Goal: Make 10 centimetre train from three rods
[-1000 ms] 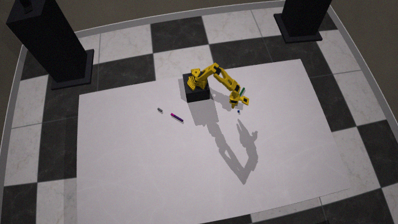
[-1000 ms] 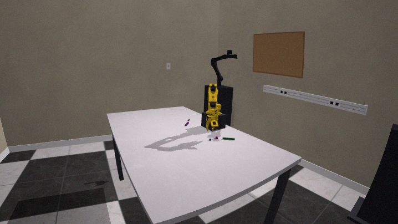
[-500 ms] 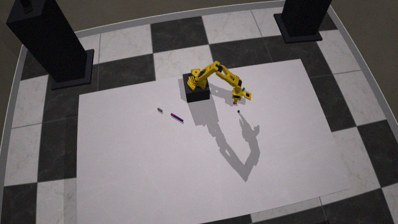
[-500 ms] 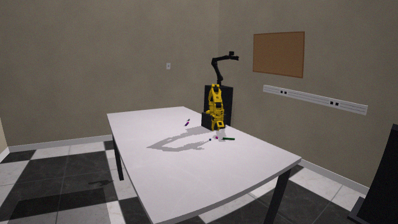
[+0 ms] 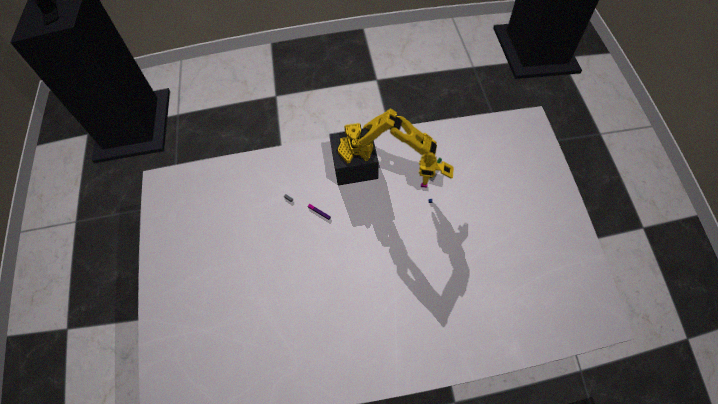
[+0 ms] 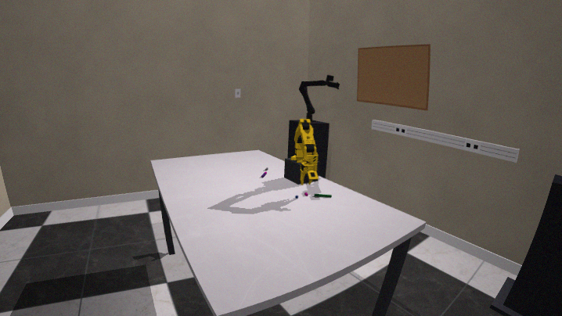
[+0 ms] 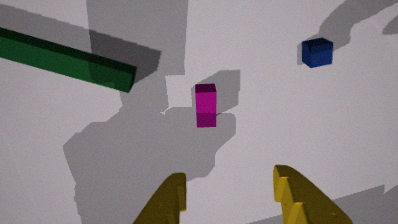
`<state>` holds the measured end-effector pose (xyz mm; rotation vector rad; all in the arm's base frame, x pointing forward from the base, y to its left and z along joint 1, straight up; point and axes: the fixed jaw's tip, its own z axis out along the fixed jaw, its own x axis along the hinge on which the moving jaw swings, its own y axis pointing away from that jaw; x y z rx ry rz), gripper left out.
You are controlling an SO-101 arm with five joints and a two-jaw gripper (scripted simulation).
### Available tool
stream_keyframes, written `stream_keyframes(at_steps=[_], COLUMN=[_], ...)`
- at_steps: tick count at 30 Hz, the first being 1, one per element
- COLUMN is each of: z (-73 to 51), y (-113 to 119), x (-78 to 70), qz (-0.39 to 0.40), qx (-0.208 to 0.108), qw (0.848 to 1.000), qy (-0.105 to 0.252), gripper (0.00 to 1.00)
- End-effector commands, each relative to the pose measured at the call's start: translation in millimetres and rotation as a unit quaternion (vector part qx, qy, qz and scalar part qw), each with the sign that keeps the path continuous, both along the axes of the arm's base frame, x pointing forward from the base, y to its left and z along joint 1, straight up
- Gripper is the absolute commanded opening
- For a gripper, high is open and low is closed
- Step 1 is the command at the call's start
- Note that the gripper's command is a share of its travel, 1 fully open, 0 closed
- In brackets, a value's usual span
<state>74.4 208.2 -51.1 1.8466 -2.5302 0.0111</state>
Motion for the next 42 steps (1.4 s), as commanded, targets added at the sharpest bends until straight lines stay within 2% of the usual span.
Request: stream_keyframes(at_steps=[1,19,27,42], z=[-1.1,-4.9,-13.2,-42.3], y=[0,1,1,1], x=[-2.7,-2.6,-2.4,-2.8], qz=[0.002,0.002,0.002,0.002], qx=[-0.004,-0.004,-0.004,-0.004], qw=[1.000,1.000,1.000,1.000], qy=[0.002,0.002,0.002,0.002], gripper=[0.19,0.19,0.19,0.19])
